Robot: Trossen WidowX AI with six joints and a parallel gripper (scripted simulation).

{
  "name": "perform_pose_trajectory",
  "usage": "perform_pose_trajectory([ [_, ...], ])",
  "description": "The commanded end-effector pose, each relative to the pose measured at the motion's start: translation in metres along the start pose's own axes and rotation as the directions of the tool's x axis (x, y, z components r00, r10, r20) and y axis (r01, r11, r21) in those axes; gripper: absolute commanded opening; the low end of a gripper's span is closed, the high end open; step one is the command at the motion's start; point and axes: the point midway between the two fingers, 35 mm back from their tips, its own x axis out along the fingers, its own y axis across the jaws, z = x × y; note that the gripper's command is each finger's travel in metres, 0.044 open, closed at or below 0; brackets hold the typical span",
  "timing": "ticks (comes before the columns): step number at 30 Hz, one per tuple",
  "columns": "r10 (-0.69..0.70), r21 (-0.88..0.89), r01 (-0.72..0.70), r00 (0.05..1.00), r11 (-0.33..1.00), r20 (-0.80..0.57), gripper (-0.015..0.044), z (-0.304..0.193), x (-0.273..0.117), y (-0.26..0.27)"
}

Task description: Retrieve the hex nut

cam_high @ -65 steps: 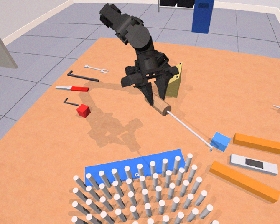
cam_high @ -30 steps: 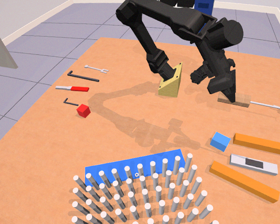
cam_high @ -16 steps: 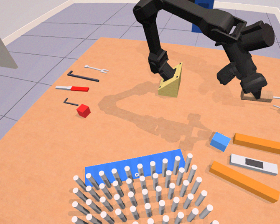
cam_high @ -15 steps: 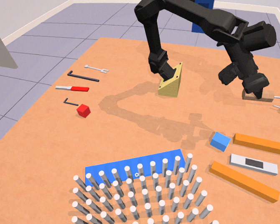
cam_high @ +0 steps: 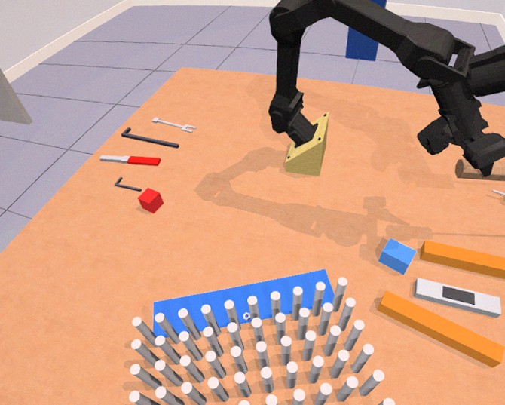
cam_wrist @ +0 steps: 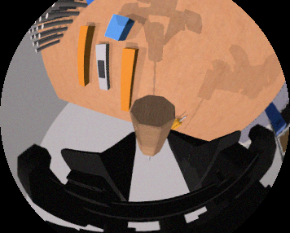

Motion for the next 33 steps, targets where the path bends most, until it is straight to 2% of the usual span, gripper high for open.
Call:
perform_pose_trajectory([
  [1, 0.003, 0.007, -0.003, 1.0, 1.0, -0.011, 0.0, -0.002, 0.002, 0.001],
  [33, 0.004, 0.007, -0.003, 1.0, 1.0, -0.011, 0.0, 0.014, 0.038, -0.004],
])
